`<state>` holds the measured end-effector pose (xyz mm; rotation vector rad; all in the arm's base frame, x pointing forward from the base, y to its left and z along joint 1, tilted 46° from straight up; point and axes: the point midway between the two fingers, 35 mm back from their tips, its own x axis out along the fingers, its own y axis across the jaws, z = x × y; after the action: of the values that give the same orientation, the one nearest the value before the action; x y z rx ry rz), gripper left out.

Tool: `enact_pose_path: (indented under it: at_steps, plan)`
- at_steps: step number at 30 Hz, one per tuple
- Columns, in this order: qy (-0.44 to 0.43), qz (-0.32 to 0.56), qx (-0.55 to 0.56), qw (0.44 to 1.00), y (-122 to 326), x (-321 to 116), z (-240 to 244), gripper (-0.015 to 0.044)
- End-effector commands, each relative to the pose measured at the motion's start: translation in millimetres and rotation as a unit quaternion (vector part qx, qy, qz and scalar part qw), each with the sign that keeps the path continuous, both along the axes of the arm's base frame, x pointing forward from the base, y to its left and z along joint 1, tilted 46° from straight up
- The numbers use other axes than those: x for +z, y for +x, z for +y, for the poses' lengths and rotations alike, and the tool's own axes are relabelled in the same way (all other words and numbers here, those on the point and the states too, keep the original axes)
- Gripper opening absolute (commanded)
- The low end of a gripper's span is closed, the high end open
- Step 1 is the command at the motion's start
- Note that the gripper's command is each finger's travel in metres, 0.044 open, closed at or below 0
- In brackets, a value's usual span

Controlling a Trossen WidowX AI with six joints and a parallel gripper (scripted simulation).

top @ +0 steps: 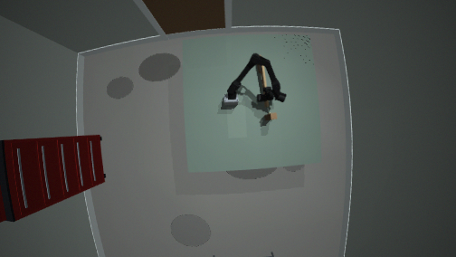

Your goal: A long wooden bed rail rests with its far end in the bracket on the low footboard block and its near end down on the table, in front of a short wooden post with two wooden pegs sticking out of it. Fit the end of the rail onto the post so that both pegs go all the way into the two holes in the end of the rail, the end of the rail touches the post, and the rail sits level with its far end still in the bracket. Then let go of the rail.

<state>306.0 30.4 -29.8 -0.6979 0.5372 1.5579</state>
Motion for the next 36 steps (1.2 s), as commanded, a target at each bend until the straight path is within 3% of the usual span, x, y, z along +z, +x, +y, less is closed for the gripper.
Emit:
enact_pose_path:
  at_steps: [1,36]
  plan:
    - [0.003,-0.006,-0.003,1.0,3.1,3.5,-3.4,0.0]
    - [0.003,-0.006,-0.003,1.0,4.6,15.8,-15.9,0.0]
